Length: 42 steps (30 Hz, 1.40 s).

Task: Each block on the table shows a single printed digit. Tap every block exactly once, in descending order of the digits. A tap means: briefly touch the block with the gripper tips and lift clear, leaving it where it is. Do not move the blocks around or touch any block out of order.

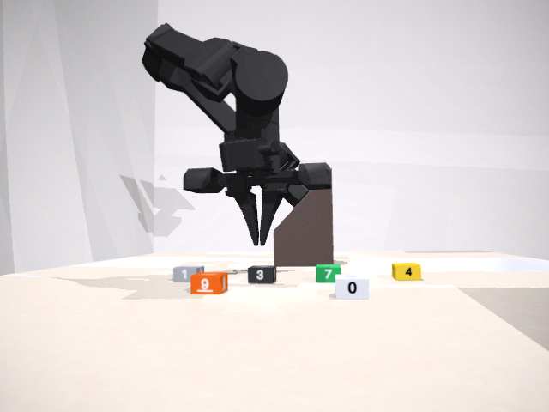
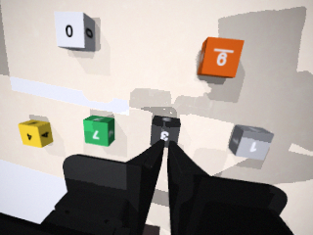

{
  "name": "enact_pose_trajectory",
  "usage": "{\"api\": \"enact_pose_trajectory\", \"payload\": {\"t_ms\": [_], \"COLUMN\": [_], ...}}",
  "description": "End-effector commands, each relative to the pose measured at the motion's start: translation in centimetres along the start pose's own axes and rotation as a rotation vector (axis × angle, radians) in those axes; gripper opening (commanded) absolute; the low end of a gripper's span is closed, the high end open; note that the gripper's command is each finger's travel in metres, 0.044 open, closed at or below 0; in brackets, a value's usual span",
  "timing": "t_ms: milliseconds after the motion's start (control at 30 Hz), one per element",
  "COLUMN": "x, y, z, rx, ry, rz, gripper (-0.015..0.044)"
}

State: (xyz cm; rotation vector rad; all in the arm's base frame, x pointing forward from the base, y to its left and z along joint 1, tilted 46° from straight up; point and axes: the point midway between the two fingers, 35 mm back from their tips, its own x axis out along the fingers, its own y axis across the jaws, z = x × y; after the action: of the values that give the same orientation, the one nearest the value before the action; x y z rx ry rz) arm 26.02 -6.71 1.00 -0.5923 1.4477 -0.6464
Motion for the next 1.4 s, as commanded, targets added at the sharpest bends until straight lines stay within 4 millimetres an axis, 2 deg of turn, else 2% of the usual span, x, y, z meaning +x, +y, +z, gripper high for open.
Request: {"api": "enact_pose_trajectory", "payload": {"t_ms": [0,467,733,867,1033,1067,1167,1233,1367], "x": [0.9,3.1,3.2,0.4,-0.1,-0.8,-5.5,-7.7,-7.9], "y": [-0.1,-0.1,-0.1,-0.1,0.0,0.0,0.2,0.1,0.0], "z": [-0.2,-0.2,-0.2,-0.2,-0.2,0.0,0.1,-0.1,-0.1], "rx": [-0.006,-0.006,-0.006,-0.006,-0.006,-0.006,-0.007,-0.007,-0.007], "ry": [0.008,0.008,0.008,0.008,0.008,0.008,0.008,0.009,0.009], "rz": [-0.007,-0.009,-0.009,-0.007,-0.007,-0.005,-0.001,-0.004,-0.005], "gripper": [0.0020,0.0020,0.0020,0.0020,0.0020,0.0020,0.0020,0.0020,0.0020]}}
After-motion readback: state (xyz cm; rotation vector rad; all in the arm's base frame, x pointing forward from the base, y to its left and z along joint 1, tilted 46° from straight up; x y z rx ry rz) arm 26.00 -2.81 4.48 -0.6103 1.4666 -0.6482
